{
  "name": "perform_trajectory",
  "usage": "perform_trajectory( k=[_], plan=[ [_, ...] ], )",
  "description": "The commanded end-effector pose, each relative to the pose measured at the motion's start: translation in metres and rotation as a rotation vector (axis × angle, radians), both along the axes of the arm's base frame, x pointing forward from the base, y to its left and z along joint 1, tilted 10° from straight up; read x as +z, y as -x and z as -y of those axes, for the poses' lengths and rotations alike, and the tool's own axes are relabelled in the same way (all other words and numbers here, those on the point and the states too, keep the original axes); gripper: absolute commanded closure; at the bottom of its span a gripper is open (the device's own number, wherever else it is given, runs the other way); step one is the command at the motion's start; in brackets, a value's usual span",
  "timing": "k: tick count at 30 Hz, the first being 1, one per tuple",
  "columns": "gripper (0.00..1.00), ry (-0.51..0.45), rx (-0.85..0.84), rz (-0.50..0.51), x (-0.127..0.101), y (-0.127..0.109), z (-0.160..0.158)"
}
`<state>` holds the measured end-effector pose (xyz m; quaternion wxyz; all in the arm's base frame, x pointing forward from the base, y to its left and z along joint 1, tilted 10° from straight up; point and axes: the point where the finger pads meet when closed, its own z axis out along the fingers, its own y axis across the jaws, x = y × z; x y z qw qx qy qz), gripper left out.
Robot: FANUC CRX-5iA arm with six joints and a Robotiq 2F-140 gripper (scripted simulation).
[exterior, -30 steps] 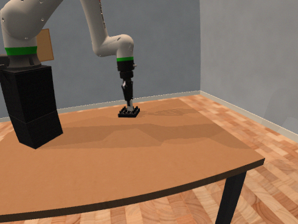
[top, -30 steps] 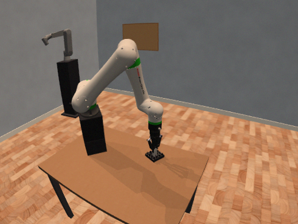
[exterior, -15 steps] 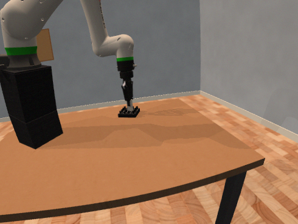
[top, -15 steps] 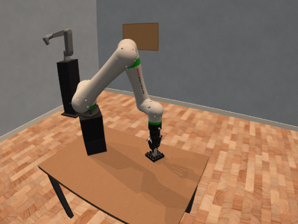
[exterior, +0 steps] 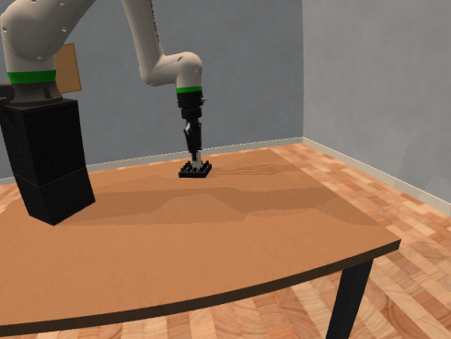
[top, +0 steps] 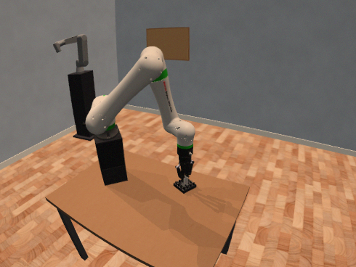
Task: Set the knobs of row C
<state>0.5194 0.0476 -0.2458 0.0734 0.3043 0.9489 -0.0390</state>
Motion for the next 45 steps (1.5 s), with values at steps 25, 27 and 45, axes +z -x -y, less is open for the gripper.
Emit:
perform_trajectory(
  k=[25, 27, 45],
  plan=[
    [0.88, 0.0, 0.0, 0.0, 0.029, 0.003, -0.003],
    [0.88, 0.0, 0.0, 0.0, 0.033, 0.004, -0.004],
    [0.88, 0.0, 0.0, 0.0, 0.038, 0.004, -0.005]
  ],
)
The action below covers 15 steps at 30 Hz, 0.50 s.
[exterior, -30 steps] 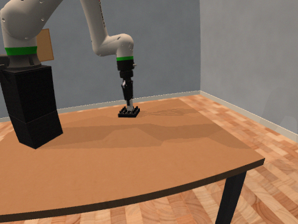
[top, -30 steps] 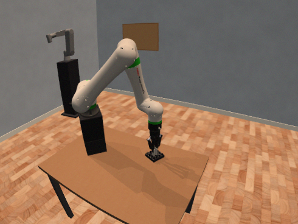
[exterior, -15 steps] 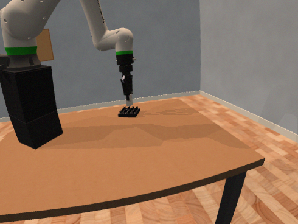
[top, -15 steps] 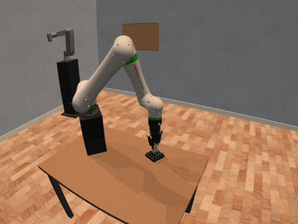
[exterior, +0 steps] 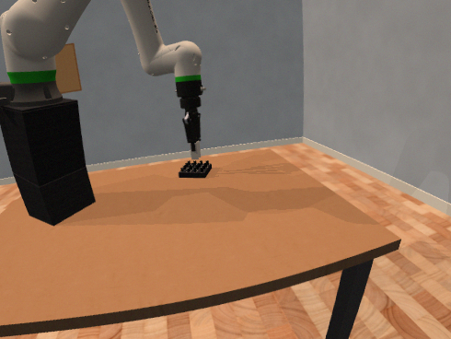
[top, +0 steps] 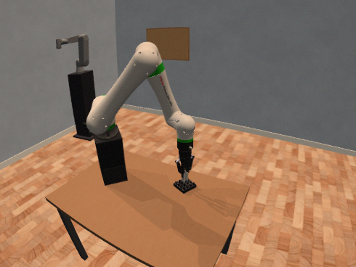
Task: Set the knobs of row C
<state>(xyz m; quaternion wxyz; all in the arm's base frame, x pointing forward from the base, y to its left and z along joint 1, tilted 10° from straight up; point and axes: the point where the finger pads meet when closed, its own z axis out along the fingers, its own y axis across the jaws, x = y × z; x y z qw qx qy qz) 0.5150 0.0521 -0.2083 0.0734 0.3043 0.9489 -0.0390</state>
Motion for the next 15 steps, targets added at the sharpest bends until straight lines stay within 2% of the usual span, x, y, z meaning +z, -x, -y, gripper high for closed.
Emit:
perform_trajectory(
  k=[1, 8, 15],
  plan=[
    [0.88, 0.0, 0.002, 0.0, 0.0001, -0.0002, 0.0],
    [0.88, 0.007, 0.056, -0.006, 0.0005, -0.0001, -0.0001],
    [0.88, 0.036, 0.304, -0.036, 0.0022, 0.0001, -0.0003]
  ],
)
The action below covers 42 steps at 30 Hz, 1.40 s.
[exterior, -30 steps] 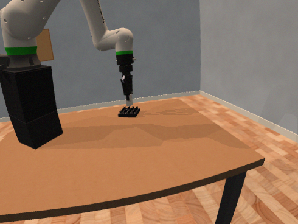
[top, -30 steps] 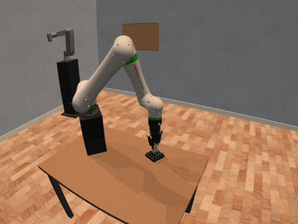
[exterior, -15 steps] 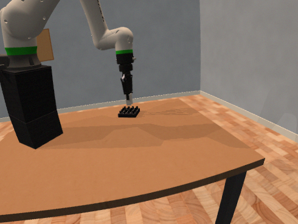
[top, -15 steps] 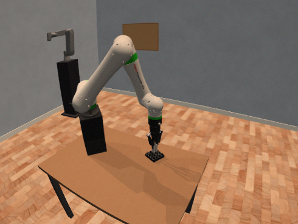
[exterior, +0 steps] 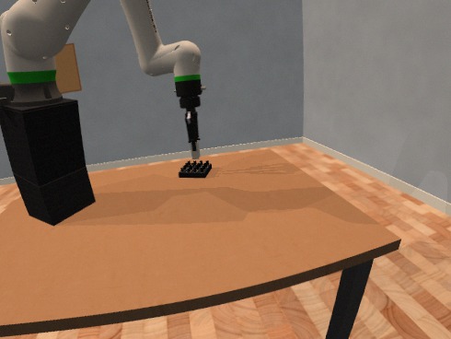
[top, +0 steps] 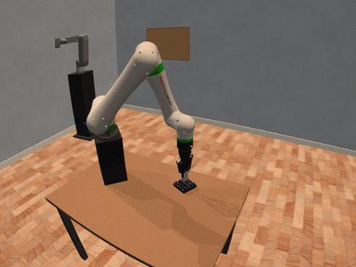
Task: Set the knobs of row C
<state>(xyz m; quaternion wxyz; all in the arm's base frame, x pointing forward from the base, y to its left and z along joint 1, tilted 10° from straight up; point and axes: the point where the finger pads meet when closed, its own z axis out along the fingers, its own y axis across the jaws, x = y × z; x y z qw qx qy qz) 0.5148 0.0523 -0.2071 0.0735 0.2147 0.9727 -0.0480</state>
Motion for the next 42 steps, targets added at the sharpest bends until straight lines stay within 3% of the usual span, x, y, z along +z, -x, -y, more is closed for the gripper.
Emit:
perform_trajectory(
  k=[1, 42],
  plan=[
    [0.88, 0.012, 0.154, -0.025, 0.0012, -0.0001, -0.0001],
    [0.88, 0.166, 1.406, -0.179, 0.0095, 0.0013, -0.0012]
  ],
)
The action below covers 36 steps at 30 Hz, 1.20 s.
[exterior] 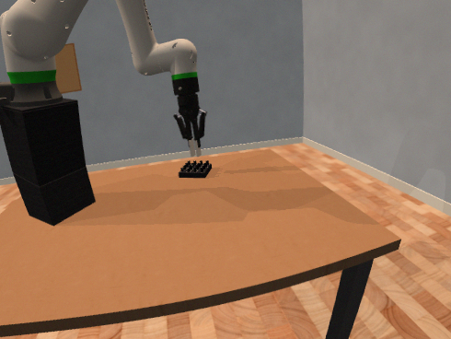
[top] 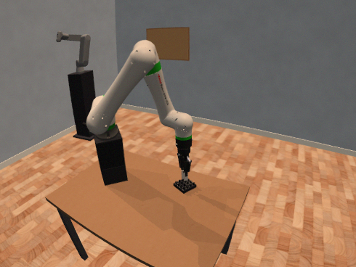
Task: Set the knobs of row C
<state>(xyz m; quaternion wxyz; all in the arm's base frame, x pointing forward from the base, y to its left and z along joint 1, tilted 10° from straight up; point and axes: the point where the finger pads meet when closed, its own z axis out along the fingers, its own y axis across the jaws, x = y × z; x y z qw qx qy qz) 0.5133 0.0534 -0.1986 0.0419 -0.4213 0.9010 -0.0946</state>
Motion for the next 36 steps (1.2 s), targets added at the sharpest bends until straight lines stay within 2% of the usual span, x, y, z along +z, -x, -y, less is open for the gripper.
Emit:
perform_trajectory(
  k=[1, 17, 19, 20, 34, 36],
  plan=[
    [0.88, 0.0, 0.115, -0.054, 0.001, -0.0001, -0.0001],
    [0.88, 0.068, 0.608, -0.117, 0.0042, 0.0005, -0.0006],
    [0.88, 0.068, 0.608, -0.117, 0.0042, 0.0005, -0.0006],
    [0.88, 0.08, 0.694, -0.127, 0.0048, 0.0006, -0.0007],
    [0.88, 0.137, 1.096, -0.177, 0.0074, 0.0012, -0.0011],
    [0.88, 0.137, 1.096, -0.177, 0.0074, 0.0012, -0.0011]
  ],
)
